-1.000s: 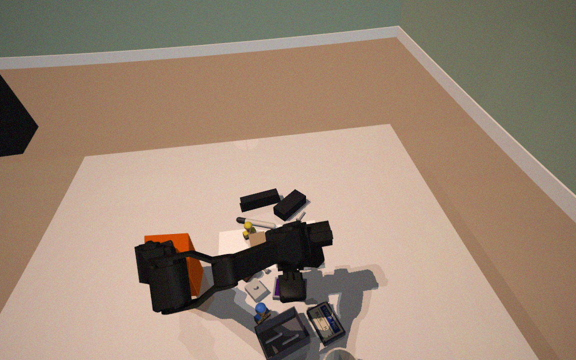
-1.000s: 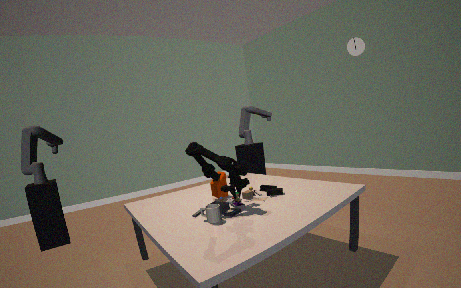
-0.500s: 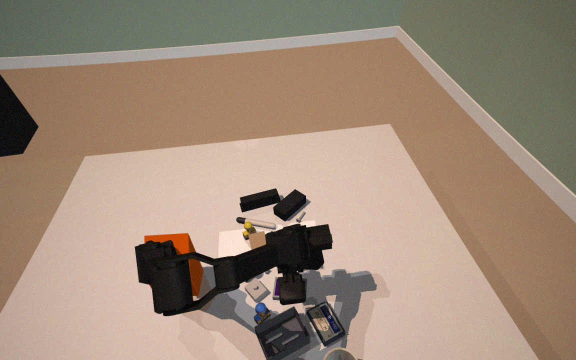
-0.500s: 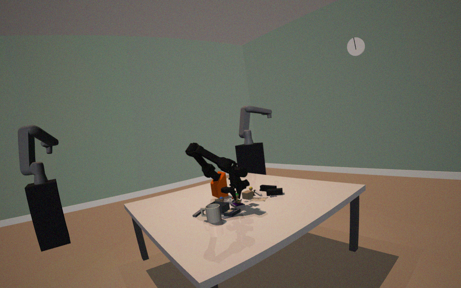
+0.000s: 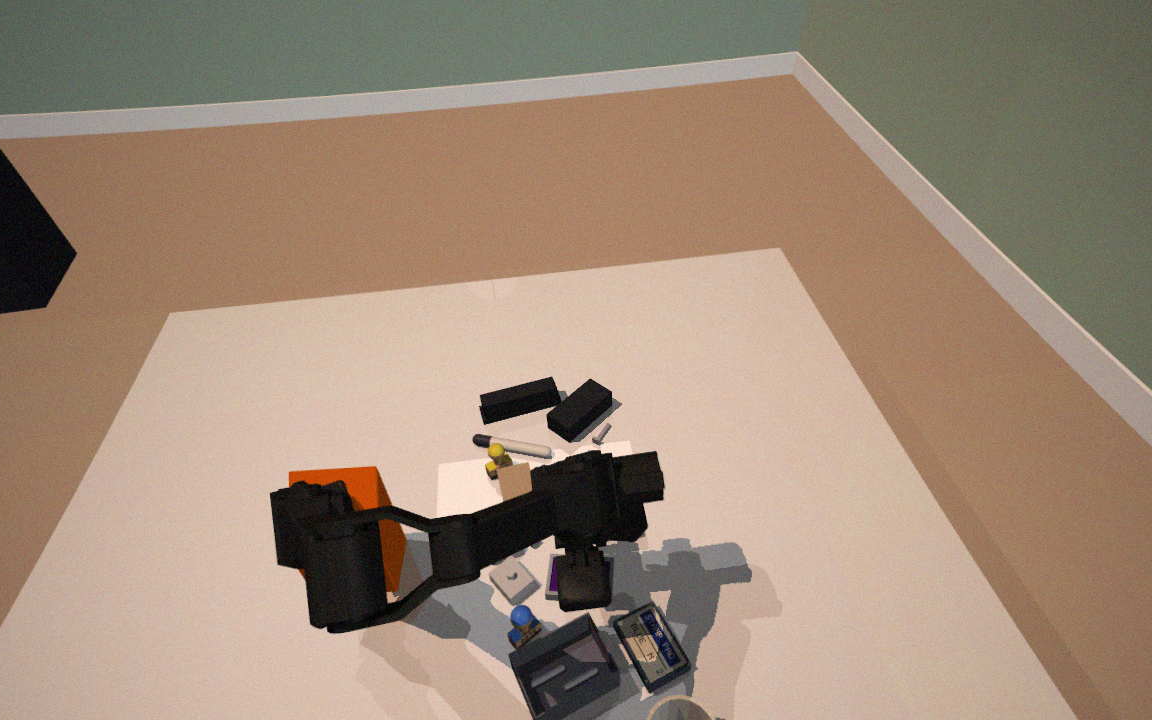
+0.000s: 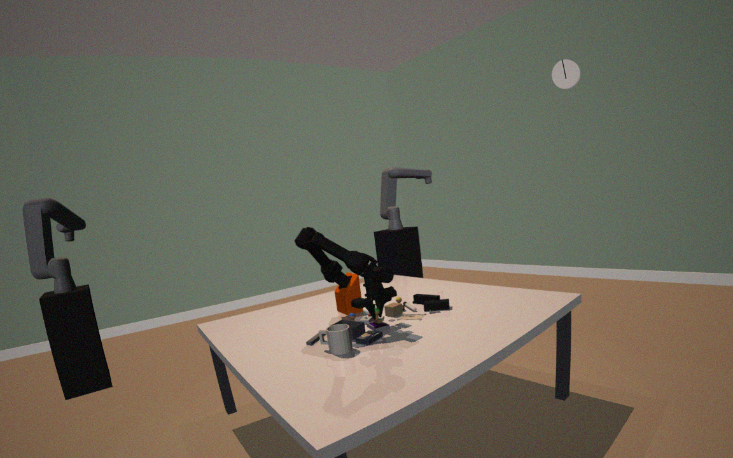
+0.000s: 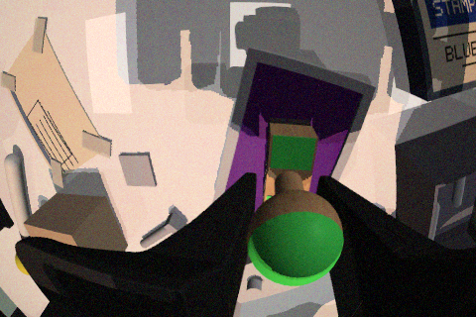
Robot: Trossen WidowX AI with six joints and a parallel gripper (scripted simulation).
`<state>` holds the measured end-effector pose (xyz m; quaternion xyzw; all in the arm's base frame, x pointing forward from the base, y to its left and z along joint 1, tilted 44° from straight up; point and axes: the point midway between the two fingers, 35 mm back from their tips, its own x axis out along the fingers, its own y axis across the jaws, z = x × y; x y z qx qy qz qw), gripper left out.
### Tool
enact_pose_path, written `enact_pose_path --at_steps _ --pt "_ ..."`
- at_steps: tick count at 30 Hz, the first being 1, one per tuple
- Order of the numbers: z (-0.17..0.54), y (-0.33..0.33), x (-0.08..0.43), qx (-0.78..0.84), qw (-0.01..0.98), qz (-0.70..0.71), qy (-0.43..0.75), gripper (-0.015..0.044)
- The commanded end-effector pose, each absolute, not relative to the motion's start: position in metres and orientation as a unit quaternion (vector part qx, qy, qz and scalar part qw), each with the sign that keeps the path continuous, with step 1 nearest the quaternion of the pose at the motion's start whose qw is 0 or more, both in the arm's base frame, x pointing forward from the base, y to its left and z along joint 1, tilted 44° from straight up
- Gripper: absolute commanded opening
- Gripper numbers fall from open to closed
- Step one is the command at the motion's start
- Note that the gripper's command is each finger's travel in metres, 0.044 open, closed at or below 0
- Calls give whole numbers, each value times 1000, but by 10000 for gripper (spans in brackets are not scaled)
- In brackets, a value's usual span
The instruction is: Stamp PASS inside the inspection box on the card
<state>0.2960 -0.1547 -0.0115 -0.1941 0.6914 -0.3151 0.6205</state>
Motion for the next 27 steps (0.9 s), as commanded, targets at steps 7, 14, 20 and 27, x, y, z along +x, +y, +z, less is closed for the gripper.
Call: enact_pose_path --at_steps 7,14,20,27 --pt "-13 -157 296 -197 620 -316 691 0" --pt "-13 -157 295 -197 620 -316 691 0" --pt "-14 -158 295 -197 620 -316 691 0" --pt "-14 -158 295 -197 620 -316 691 0"
